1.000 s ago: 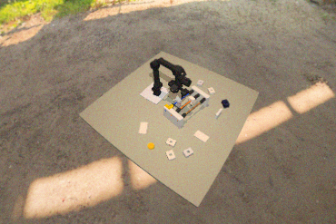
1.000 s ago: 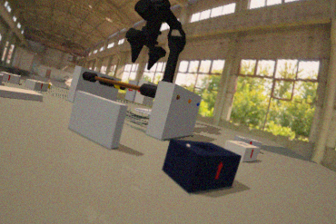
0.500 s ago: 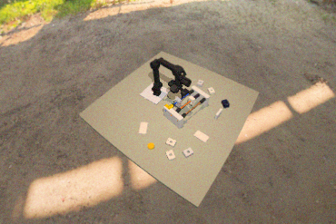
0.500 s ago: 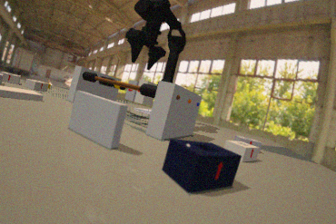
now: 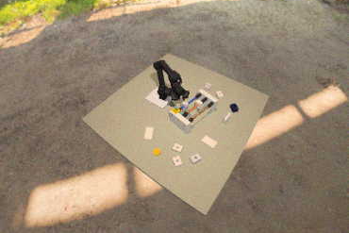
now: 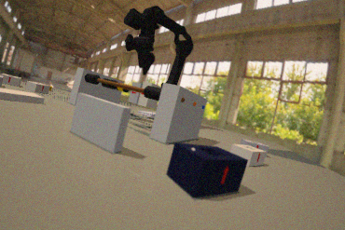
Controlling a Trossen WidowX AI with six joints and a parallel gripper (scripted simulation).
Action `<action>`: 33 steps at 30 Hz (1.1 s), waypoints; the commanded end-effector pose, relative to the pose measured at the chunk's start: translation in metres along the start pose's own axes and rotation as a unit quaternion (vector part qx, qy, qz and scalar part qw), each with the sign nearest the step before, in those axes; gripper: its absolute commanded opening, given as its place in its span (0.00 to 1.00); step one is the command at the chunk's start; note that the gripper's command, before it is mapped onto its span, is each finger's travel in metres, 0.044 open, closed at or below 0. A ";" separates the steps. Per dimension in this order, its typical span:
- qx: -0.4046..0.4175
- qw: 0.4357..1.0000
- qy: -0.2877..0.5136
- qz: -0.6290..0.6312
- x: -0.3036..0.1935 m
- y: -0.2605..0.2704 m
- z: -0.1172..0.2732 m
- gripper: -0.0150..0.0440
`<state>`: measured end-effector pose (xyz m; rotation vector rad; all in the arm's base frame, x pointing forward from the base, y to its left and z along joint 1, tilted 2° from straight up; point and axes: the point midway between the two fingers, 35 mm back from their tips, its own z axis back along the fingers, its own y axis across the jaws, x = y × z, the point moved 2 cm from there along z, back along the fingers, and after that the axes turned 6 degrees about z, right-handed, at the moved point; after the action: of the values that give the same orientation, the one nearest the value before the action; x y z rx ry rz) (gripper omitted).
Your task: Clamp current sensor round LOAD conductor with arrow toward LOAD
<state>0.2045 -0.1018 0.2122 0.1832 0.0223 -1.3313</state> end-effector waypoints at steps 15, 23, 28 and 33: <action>0.225 0.852 -0.129 0.456 -0.013 -0.081 -0.001 1.00; 0.223 0.761 -0.232 0.564 -0.016 -0.091 -0.003 1.00; 0.199 0.695 -0.298 0.623 -0.018 -0.096 -0.004 1.00; 0.184 0.665 -0.320 0.649 -0.018 -0.098 -0.004 1.00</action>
<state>0.1181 -0.1113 0.2012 0.3108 -0.6038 -0.2467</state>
